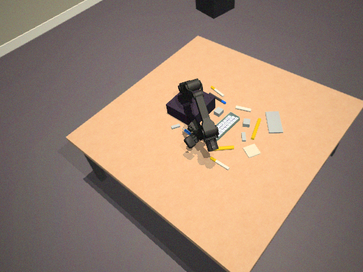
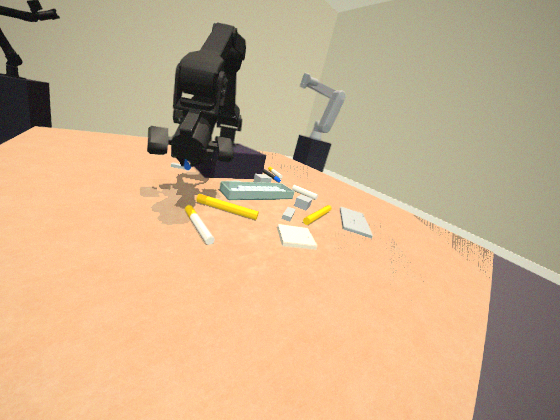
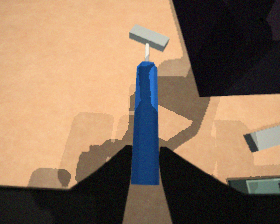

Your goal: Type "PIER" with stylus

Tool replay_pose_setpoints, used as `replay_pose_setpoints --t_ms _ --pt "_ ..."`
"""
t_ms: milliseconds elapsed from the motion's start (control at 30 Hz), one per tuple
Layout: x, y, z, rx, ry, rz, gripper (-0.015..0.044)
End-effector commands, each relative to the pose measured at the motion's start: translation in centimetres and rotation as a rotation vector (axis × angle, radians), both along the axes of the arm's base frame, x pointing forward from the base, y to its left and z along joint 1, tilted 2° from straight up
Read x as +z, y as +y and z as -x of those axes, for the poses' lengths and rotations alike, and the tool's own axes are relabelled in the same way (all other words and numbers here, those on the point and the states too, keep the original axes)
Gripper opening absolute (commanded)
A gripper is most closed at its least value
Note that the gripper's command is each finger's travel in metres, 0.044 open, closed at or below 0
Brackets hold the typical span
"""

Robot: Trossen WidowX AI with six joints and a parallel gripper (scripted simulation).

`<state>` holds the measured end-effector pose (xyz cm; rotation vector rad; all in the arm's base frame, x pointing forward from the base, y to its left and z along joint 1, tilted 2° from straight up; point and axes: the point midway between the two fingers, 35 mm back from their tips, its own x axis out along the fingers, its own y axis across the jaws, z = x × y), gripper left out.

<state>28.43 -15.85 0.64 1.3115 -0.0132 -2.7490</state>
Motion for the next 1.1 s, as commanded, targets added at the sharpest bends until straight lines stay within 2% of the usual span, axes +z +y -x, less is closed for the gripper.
replay_pose_setpoints --t_ms 0,1067 --pt "-0.1 0.1 0.0 -0.03 0.006 -0.001 0.0" --pt "-4.9 -0.1 -0.1 -0.03 0.007 -0.001 0.0"
